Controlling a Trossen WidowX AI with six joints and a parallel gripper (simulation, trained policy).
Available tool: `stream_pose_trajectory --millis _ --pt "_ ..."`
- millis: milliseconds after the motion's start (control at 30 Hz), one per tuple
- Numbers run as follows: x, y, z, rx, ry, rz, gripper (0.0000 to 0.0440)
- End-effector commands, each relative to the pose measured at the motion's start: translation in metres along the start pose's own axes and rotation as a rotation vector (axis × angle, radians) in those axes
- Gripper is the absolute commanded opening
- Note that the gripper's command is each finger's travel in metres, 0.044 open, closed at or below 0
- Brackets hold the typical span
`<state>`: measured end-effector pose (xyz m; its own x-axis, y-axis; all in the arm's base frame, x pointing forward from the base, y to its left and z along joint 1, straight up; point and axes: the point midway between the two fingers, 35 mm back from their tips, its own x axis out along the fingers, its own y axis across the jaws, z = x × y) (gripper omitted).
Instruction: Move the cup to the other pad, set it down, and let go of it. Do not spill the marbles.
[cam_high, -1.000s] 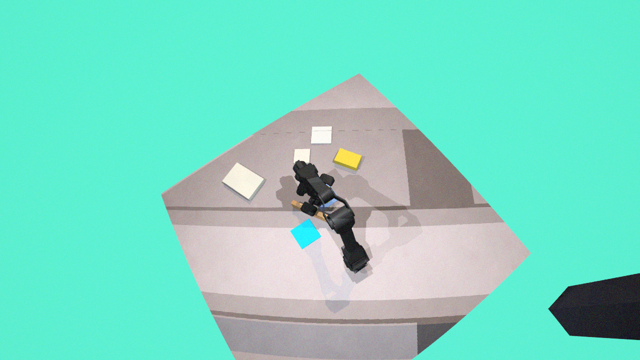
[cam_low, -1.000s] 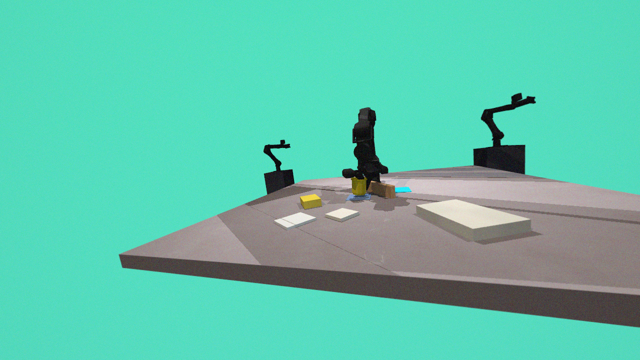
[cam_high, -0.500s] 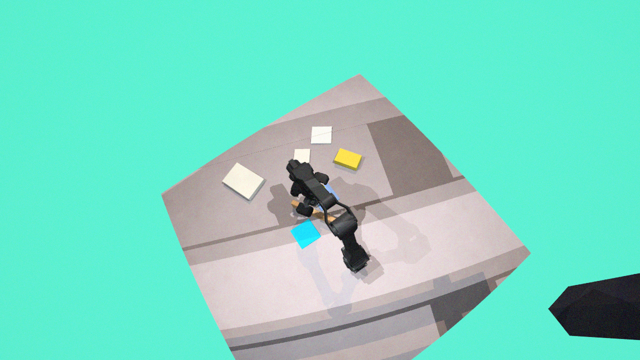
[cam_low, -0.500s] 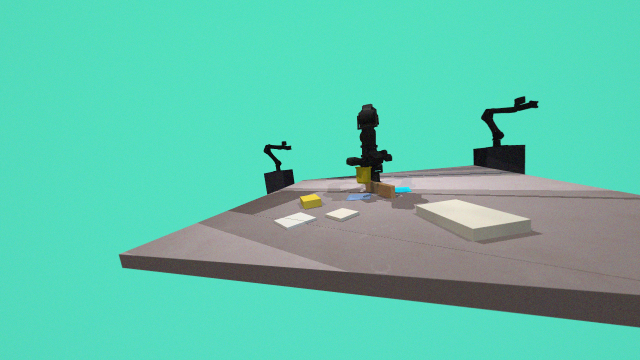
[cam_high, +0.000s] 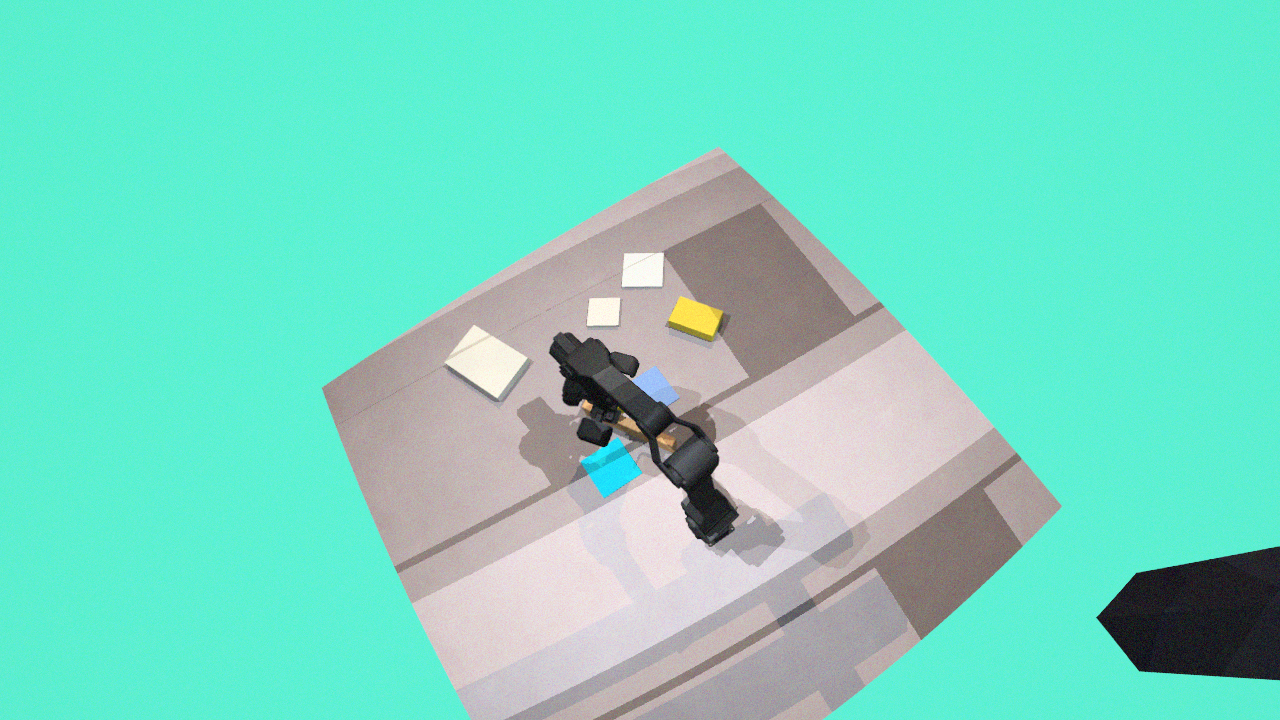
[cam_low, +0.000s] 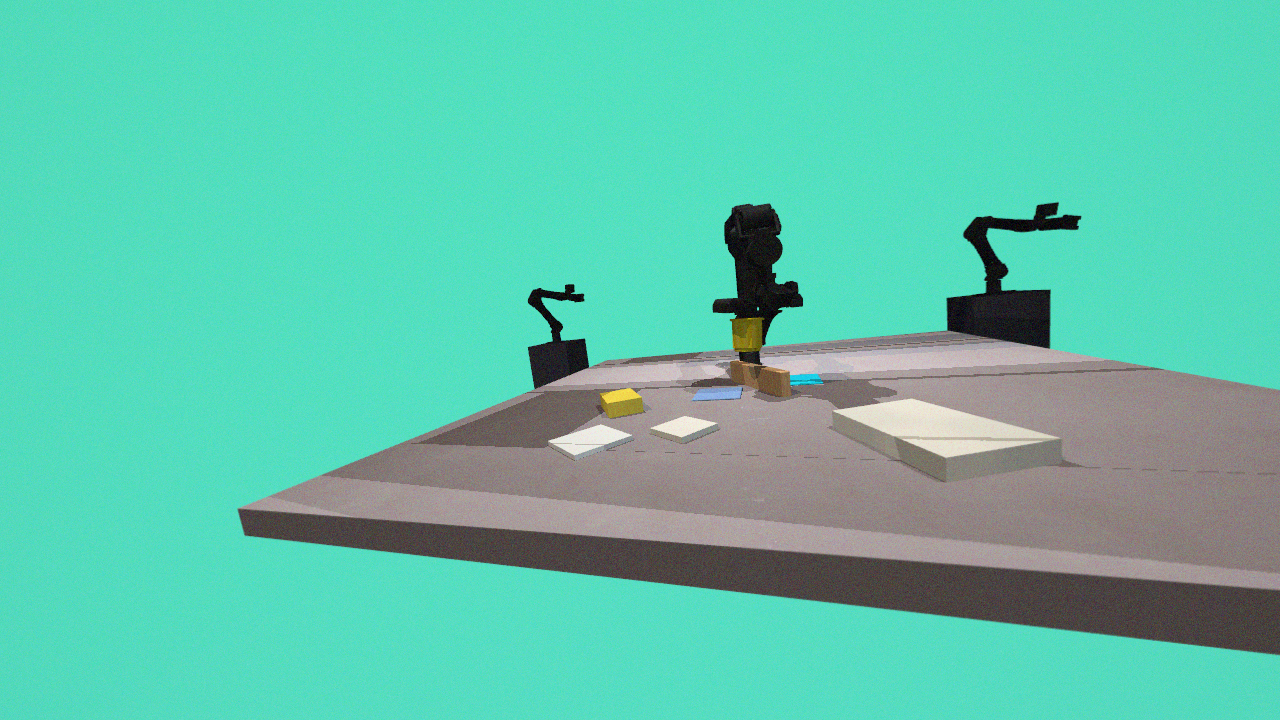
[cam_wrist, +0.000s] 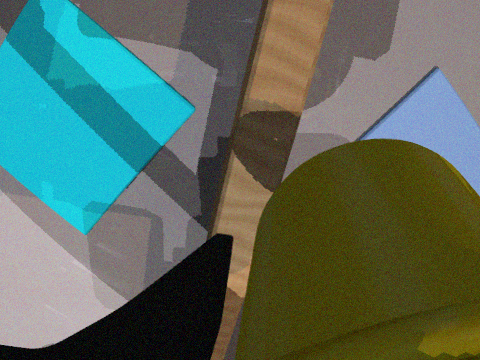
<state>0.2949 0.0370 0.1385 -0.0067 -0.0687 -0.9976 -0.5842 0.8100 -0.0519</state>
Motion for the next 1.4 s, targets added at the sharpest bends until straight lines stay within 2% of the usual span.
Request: stream_pose_trajectory --millis 0,733,1367 --pt "-0.004 0.012 0.004 -0.015 -0.018 -0.007 0.0000" --pt "-0.003 0.076 0.019 -0.078 -0.111 -0.047 0.0000" --pt "0.030 0.108 0.017 -0.054 -0.153 -0.054 0.0000"
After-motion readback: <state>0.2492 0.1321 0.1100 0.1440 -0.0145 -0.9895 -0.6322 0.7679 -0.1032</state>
